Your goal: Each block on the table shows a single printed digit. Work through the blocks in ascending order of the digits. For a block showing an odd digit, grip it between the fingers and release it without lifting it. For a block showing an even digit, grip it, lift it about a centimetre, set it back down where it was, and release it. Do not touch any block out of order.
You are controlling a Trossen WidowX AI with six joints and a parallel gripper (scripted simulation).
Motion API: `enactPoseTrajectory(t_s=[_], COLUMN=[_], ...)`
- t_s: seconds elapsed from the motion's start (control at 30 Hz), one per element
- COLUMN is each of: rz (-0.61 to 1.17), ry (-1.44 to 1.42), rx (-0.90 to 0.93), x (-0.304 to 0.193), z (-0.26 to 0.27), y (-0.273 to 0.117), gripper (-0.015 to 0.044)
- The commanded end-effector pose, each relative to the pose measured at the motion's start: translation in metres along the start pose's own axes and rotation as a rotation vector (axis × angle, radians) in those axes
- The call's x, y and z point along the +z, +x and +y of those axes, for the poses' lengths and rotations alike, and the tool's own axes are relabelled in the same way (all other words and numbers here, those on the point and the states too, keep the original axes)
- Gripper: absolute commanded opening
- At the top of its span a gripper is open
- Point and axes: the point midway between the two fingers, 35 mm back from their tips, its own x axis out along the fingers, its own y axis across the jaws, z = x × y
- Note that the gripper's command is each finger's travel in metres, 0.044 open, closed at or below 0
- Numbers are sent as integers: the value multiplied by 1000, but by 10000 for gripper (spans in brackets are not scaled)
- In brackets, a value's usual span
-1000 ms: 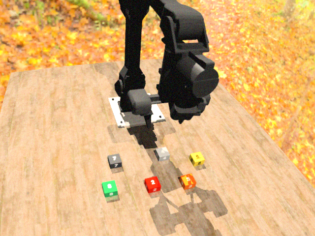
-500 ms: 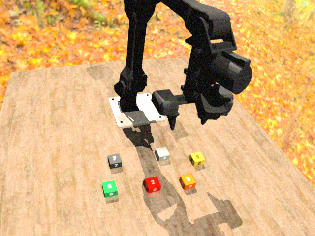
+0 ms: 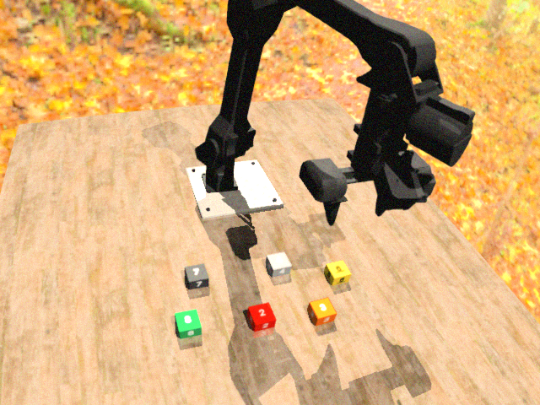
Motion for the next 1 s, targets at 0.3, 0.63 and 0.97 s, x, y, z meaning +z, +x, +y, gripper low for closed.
enactPoseTrajectory(t_s=[0.3,0.63,0.97], rz=[11,5,5], ry=[4,4,4], rx=[-2,-9,-9], x=[2,61,61], z=[0,-63,-63], y=[3,2,2], gripper=[400,400,400])
